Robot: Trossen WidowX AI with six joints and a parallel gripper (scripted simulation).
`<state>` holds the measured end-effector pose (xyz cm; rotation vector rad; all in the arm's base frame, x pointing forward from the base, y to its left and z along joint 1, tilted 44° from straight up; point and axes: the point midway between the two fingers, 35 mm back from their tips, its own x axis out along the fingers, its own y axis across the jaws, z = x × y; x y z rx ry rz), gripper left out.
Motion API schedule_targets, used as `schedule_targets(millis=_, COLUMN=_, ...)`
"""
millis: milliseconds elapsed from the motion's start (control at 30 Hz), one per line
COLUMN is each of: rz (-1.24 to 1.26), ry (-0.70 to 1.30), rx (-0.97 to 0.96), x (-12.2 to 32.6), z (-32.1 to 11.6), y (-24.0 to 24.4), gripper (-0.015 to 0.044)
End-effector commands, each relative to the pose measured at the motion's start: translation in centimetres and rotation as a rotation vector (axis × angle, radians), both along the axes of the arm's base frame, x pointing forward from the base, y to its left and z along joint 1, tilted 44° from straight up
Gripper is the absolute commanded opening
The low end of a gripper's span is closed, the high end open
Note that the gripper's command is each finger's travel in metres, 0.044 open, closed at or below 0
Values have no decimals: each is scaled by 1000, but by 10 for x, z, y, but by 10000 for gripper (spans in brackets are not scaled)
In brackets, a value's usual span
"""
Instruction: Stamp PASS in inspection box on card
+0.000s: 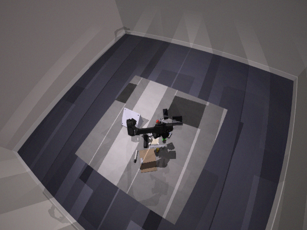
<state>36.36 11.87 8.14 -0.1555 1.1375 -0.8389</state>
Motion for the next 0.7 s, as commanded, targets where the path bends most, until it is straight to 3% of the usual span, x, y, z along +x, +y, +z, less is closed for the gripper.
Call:
schedule_targets(millis=0, rz=-12, ry=3, rx=1, x=0, z=0, y=-1, gripper=266)
schedule_targets(millis=667, rz=-6, ry=2, rx=-2, x=0, z=0, y=-1, gripper=266)
